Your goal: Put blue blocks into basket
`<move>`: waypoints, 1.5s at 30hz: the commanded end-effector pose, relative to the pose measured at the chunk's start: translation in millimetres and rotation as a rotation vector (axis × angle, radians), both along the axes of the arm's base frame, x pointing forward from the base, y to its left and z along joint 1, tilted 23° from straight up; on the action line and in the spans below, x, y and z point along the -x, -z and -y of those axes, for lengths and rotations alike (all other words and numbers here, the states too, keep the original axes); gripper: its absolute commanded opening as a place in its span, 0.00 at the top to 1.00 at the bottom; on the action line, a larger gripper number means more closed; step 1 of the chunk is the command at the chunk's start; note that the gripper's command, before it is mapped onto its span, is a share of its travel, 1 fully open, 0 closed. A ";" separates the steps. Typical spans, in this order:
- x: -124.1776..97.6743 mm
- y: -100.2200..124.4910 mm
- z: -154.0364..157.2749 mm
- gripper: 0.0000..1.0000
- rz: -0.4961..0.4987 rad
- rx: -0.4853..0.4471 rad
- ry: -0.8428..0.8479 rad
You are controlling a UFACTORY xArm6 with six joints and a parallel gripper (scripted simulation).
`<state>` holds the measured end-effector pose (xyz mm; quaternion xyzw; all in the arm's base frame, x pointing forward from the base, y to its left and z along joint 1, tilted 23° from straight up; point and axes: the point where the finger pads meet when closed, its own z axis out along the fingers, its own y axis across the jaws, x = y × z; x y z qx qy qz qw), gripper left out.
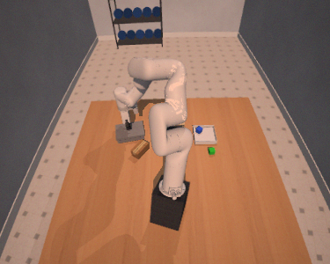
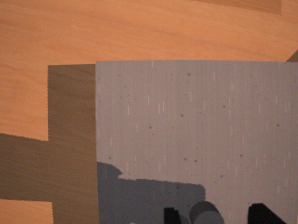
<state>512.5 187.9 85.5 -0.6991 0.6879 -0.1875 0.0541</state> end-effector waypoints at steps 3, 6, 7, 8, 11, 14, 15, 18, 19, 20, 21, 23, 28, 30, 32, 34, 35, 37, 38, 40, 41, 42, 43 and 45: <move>-1.3 -0.8 -0.7 0.56 0.004 -0.002 -0.001; -1.7 0.2 -0.5 0.56 0.004 -0.002 -0.001; -1.9 0.6 -0.4 0.56 0.004 -0.002 -0.001; -2.0 1.1 -0.3 0.56 0.004 -0.002 -0.001; -2.4 2.1 -0.1 0.56 0.004 -0.002 -0.001; -2.9 3.3 0.1 0.56 0.004 -0.002 -0.001; -3.1 3.9 0.2 0.56 0.004 -0.002 -0.001; -3.8 5.9 0.6 0.56 0.004 -0.002 -0.001; -4.1 6.7 0.7 0.56 0.004 -0.002 -0.001; -4.4 7.4 0.9 0.56 0.004 -0.002 -0.001; -4.6 8.1 1.0 0.56 0.004 -0.002 -0.001; -5.2 9.7 1.3 0.56 0.004 -0.002 -0.001; -6.3 12.7 1.9 0.56 0.004 -0.002 -0.001; -6.6 13.5 2.1 0.56 0.004 -0.002 -0.001; -7.1 14.9 2.4 0.56 0.004 -0.002 -0.001; -7.6 16.3 2.6 0.56 0.004 -0.002 -0.001; -7.9 16.9 2.7 0.56 0.004 -0.002 -0.001; -8.3 18.1 3.0 0.56 0.004 -0.002 -0.001; -8.5 18.7 3.1 0.56 0.004 -0.002 -0.001; -8.9 19.6 3.3 0.56 0.004 -0.002 -0.001; -9.0 20.1 3.4 0.56 0.004 -0.002 -0.001; -9.2 20.5 3.4 0.56 0.004 -0.002 -0.001; -9.3 20.9 3.5 0.56 0.004 -0.002 -0.001; -9.5 21.2 3.6 0.56 0.004 -0.002 -0.001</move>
